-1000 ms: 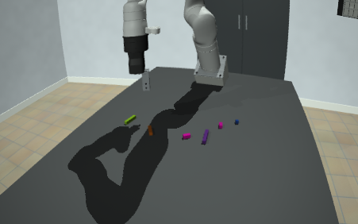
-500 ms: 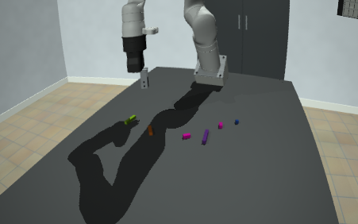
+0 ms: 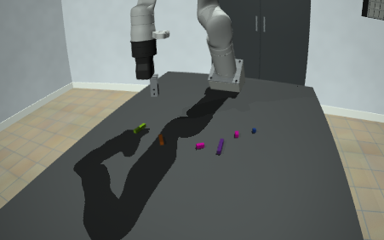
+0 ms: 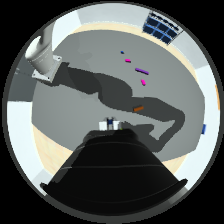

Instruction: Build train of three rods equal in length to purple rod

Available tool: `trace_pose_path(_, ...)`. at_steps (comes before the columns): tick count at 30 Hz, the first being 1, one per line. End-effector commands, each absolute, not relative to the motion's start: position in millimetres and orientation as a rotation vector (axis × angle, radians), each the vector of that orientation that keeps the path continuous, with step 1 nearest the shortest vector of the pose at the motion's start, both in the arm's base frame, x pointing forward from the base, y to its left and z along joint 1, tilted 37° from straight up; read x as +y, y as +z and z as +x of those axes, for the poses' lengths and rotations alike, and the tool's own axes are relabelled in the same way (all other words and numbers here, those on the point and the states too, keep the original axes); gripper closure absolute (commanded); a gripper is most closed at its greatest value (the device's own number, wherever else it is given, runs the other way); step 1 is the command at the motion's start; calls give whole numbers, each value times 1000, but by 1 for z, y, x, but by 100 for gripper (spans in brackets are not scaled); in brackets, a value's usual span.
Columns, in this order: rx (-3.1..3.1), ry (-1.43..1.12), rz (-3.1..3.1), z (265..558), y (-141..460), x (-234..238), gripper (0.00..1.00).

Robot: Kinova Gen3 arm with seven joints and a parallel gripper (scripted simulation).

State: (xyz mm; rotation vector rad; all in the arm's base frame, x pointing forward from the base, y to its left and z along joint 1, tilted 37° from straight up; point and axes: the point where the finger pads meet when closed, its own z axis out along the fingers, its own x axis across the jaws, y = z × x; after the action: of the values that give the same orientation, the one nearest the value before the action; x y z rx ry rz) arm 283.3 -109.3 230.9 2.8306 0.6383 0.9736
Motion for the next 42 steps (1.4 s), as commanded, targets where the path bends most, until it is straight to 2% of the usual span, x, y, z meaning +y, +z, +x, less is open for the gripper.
trace_pose_path(1,642,971,2837,285,226,-108,76)
trace_pose_path(27,642,971,2837,322,178,-105,76)
trace_pose_path(42,642,971,2837,331,166,-104,76)
